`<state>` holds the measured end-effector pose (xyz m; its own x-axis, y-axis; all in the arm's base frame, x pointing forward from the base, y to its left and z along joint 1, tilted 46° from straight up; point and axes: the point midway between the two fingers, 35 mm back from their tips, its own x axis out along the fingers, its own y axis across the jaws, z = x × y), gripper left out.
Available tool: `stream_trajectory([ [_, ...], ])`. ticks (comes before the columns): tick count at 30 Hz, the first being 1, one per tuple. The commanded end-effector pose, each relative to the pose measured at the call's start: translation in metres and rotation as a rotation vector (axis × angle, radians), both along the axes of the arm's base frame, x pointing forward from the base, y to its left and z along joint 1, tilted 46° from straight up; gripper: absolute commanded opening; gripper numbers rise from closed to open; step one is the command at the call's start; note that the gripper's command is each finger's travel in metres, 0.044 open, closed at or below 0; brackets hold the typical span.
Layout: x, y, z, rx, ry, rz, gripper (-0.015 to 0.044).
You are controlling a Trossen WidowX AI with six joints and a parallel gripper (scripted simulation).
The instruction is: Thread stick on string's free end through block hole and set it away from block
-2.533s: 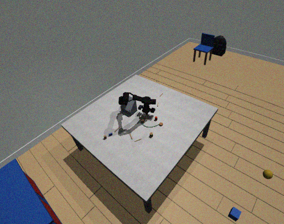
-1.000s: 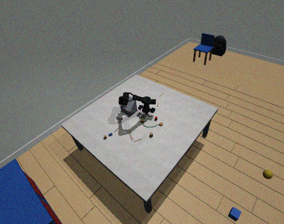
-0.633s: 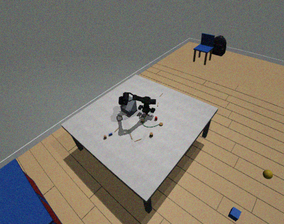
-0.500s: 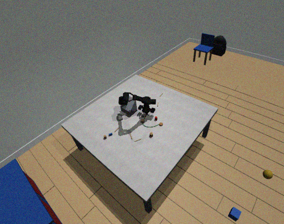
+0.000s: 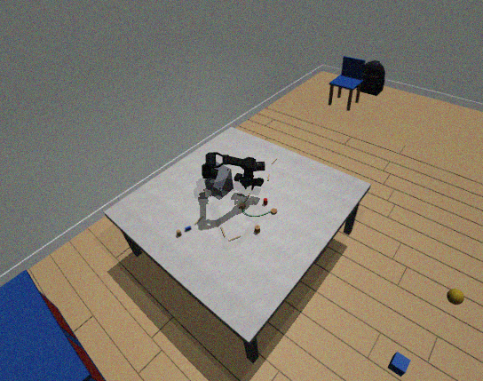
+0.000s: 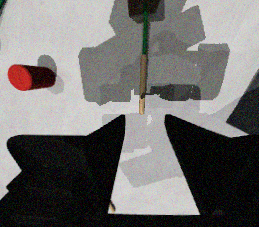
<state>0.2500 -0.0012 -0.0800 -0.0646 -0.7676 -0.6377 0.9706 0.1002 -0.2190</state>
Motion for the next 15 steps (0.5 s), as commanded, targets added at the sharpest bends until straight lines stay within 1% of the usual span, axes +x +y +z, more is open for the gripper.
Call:
stream_trajectory([
  [1, 0.000, 0.023, 0.025, 0.000, 0.001, -0.004, 0.0210],
  [5, 0.000, 0.023, 0.025, 0.000, 0.001, -0.004, 0.0210],
  [11, 0.002, 0.021, 0.021, 0.002, -0.008, 0.011, 0.0368],
  [13, 0.003, 0.028, 0.027, 0.003, -0.007, 0.010, 0.0420],
  [14, 0.004, 0.035, 0.034, 0.003, -0.006, 0.009, 0.0440],
  [15, 0.004, 0.040, 0.039, 0.002, -0.006, 0.008, 0.0440],
])
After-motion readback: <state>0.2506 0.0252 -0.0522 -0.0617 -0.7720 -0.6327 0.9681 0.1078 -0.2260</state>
